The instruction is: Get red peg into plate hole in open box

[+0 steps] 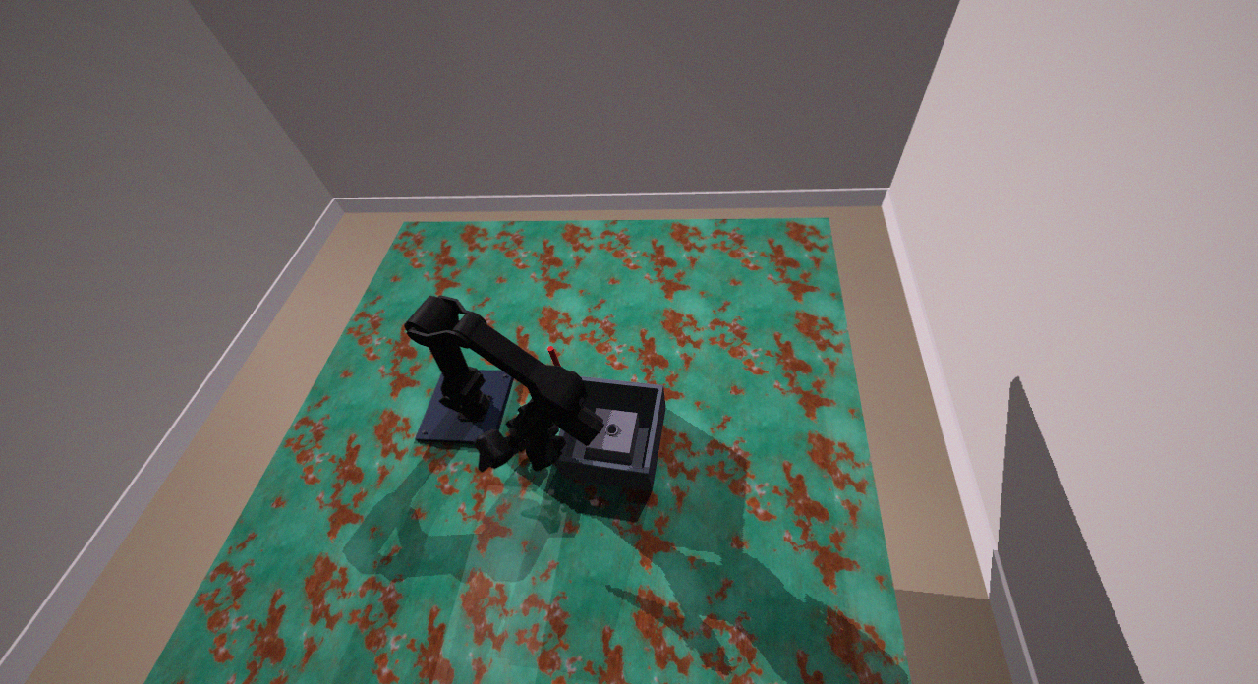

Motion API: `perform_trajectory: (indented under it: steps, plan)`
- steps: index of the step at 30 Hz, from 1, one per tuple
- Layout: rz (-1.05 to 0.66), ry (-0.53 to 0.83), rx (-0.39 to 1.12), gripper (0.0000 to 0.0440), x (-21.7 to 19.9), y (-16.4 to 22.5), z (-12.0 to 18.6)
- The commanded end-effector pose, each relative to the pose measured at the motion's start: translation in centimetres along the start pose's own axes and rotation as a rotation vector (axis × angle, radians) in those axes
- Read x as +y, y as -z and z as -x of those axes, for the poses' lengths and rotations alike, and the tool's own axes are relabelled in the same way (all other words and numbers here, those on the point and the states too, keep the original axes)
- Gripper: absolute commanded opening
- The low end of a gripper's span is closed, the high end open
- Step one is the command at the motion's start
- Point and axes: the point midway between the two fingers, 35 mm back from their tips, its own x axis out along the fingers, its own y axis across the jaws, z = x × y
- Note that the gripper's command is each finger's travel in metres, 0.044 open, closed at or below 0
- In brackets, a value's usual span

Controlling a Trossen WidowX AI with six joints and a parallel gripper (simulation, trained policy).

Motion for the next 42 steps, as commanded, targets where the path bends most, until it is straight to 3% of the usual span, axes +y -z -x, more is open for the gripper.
perform_trajectory:
  steps: [1,16,20,31,42]
  plan:
    - [-0.122,-0.177,-0.170,0.0440,3.9,-1.0,4.8]
    - [-0.143,-0.216,-0.202,0.0440,4.6,-0.8,5.6]
    - [-0.174,-0.292,-0.297,0.0440,5.8,-0.1,8.6]
    - [-0.246,-0.492,-0.410,0.0440,11.5,5.9,13.7]
    - [-0.287,-0.614,-0.373,0.0440,16.1,12.3,13.4]
